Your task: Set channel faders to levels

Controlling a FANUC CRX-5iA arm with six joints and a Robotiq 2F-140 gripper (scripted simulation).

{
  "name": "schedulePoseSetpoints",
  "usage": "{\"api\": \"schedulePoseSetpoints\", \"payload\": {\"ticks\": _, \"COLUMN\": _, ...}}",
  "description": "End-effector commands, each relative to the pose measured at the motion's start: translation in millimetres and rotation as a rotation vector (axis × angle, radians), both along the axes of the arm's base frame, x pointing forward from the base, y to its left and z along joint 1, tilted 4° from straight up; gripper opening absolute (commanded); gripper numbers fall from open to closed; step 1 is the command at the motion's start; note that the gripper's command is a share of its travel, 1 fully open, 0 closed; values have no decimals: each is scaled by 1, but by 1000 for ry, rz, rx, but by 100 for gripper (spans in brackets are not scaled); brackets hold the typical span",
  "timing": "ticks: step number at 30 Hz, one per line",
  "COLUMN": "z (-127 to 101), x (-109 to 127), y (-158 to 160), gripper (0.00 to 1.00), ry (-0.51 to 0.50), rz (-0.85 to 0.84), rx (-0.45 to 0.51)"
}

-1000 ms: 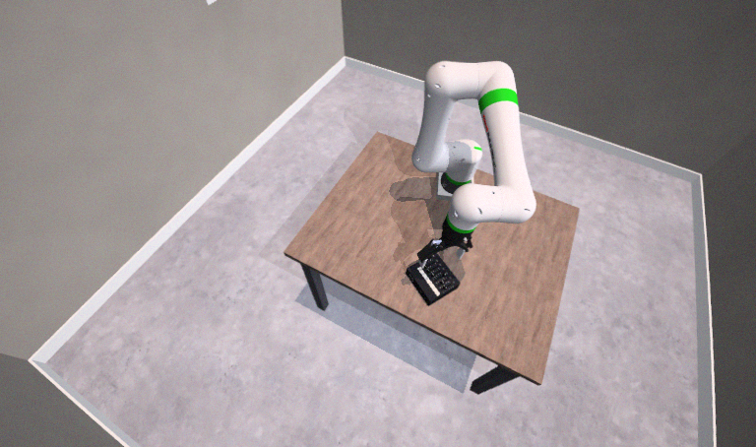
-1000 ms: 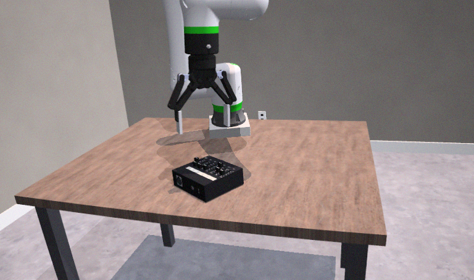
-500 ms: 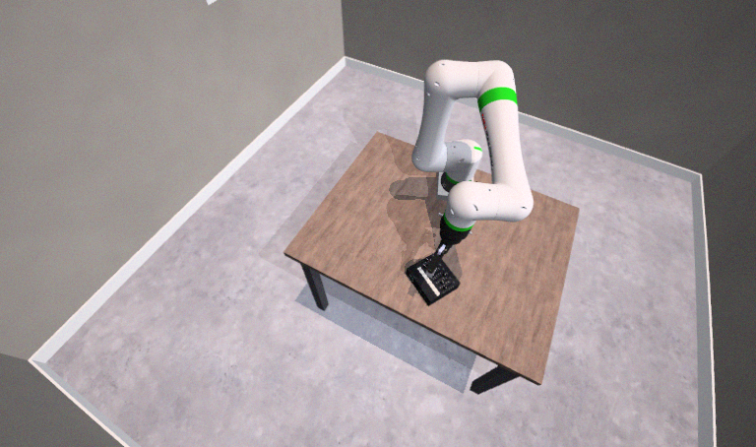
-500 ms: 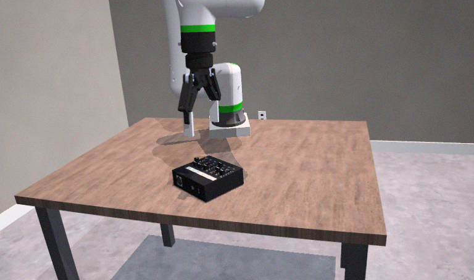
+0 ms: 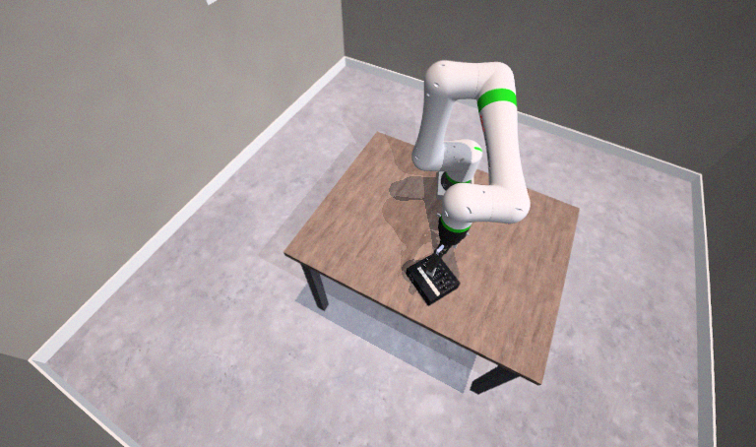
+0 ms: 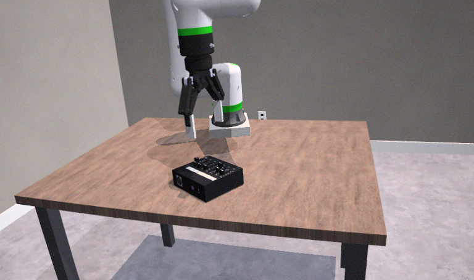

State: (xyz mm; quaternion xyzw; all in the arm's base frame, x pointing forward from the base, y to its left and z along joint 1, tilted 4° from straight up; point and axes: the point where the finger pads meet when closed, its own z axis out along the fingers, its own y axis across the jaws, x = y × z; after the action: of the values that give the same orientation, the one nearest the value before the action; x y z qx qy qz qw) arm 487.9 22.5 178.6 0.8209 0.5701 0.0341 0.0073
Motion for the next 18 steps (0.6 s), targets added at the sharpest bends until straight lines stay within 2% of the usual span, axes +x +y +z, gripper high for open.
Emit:
{"api": "schedulePoseSetpoints", "payload": {"ticks": 1, "z": -5, "x": -6, "y": 5, "gripper": 100, "ry": 6, "rz": -195, "rx": 1}}
{"api": "schedulePoseSetpoints", "payload": {"ticks": 3, "z": -9, "x": -12, "y": 10, "gripper": 100, "ry": 15, "rz": -357, "rx": 9}}
{"api": "schedulePoseSetpoints", "payload": {"ticks": 16, "z": -42, "x": -56, "y": 37, "gripper": 100, "ry": 69, "rz": -919, "rx": 54}}
{"api": "schedulePoseSetpoints", "payload": {"ticks": 18, "z": -42, "x": -56, "y": 37, "gripper": 100, "ry": 69, "rz": -919, "rx": 54}}
